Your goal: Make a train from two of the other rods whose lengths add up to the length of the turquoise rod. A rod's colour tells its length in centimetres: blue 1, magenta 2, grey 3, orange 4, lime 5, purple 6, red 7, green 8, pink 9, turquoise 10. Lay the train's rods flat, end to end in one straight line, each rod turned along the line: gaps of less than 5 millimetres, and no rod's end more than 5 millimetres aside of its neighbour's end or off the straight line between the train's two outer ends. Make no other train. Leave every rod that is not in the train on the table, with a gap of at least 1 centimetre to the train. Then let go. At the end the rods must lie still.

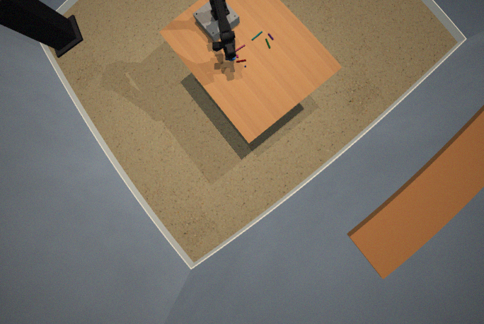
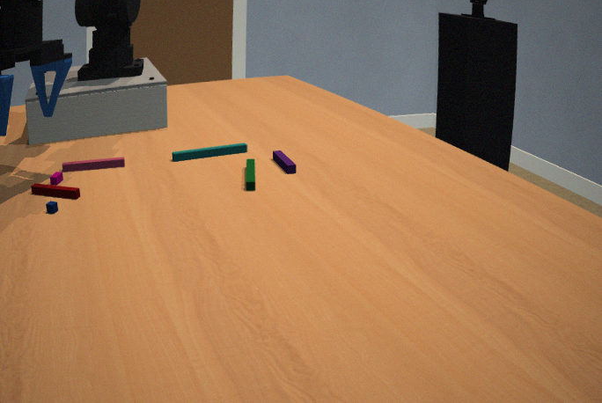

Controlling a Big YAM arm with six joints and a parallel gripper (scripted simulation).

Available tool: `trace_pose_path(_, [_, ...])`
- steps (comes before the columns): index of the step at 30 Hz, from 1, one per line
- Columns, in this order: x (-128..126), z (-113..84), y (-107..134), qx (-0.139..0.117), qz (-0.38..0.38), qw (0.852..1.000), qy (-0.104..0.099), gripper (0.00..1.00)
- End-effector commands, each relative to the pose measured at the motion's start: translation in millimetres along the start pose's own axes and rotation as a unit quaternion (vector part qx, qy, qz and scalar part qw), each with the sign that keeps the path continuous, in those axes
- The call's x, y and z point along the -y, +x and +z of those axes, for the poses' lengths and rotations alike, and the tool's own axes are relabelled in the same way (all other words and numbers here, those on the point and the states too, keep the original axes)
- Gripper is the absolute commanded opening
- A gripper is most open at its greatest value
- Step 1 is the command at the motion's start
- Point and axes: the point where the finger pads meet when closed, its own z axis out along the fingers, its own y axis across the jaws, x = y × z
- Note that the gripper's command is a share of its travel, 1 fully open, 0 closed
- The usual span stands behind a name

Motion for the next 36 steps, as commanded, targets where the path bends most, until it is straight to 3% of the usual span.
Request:
trace_pose_path(1, [-21, -9.6, 19, -0.002, -0.049, 0.999, -0.011, 1.0])
trace_pose_path(2, [-22, -9.7, 34, -0.001, -0.087, 0.996, -0.012, 1.0])
trace_pose_path(4, [-22, -9.7, 34, -0.003, -0.087, 0.996, -0.011, 1.0])
trace_pose_path(5, [-22, -9.8, 51, -0.002, -0.13, 0.991, -0.011, 1.0])
trace_pose_path(8, [-21, -9.8, 52, -0.003, -0.13, 0.991, -0.011, 1.0])
trace_pose_path(9, [-20, -9.9, 71, -0.002, -0.178, 0.984, -0.011, 1.0])
trace_pose_path(12, [-20, -9.9, 71, -0.003, -0.178, 0.984, -0.011, 1.0])
trace_pose_path(13, [-18, -10.0, 92, -0.002, -0.23, 0.973, -0.011, 1.0])
trace_pose_path(16, [-18, -10.0, 92, -0.003, -0.23, 0.973, -0.011, 1.0])
trace_pose_path(17, [-14, -10.1, 114, -0.002, -0.283, 0.959, -0.012, 1.0])
trace_pose_path(20, [-13, -10.1, 115, -0.003, -0.283, 0.959, -0.011, 1.0])
trace_pose_path(21, [-8, -10.2, 137, -0.002, -0.337, 0.942, -0.012, 1.0])
trace_pose_path(24, [-8, -10.2, 137, -0.004, -0.337, 0.942, -0.011, 1.0])
trace_pose_path(25, [-1, -10.2, 160, -0.002, -0.389, 0.921, -0.012, 1.0])
trace_pose_path(28, [-1, -10.2, 160, -0.004, -0.389, 0.921, -0.012, 1.0])
trace_pose_path(29, [8, -10.3, 182, -0.003, -0.439, 0.898, -0.013, 1.0])
trace_pose_path(33, [8, -10.3, 183, -0.004, -0.439, 0.898, -0.012, 1.0])
trace_pose_path(34, [17, -10.3, 203, -0.003, -0.486, 0.874, -0.013, 1.0])
trace_pose_path(36, [18, -10.3, 204, -0.005, -0.486, 0.874, -0.013, 1.0])
